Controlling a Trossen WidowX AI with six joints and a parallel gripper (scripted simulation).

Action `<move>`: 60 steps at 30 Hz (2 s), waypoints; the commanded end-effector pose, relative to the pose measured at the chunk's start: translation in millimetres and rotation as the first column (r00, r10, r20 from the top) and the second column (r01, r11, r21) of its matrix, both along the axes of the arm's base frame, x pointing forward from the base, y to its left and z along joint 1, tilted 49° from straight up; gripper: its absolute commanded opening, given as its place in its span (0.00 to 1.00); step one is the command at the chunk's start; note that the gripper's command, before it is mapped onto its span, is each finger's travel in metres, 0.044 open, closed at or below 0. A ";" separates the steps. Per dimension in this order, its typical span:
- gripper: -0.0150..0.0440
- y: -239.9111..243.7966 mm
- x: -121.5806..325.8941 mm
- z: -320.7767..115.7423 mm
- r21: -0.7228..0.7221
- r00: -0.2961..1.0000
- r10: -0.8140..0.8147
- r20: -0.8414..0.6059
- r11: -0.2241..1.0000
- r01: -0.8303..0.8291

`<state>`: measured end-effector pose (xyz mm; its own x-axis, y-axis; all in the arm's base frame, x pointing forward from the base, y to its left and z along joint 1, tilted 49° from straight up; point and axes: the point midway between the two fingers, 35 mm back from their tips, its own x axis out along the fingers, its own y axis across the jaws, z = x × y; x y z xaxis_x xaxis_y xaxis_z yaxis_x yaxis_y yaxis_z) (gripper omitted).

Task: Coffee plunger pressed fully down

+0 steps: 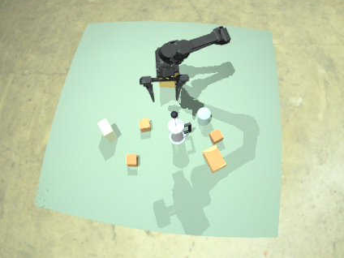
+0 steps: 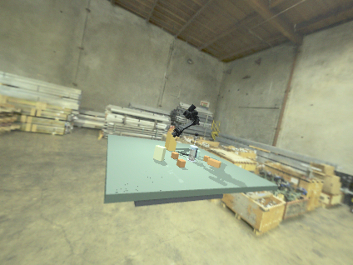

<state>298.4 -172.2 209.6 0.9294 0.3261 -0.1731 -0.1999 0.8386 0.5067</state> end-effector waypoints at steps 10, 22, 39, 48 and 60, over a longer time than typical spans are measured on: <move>1.00 77.7 -12.1 -45.4 0.252 0.997 0.051 -0.059 0.967 -0.035; 1.00 81.7 -1.3 -46.3 0.250 0.997 0.053 -0.060 0.968 -0.037; 1.00 93.5 22.1 -49.5 0.251 0.997 0.053 -0.055 0.967 -0.038; 0.73 94.7 24.0 -49.7 0.252 0.997 0.053 -0.054 0.967 -0.038; 0.46 94.7 24.0 -49.7 0.252 0.997 0.053 -0.054 0.967 -0.038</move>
<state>321.9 -77.3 160.2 0.9032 0.4073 -0.1353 -0.1990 0.6767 0.7089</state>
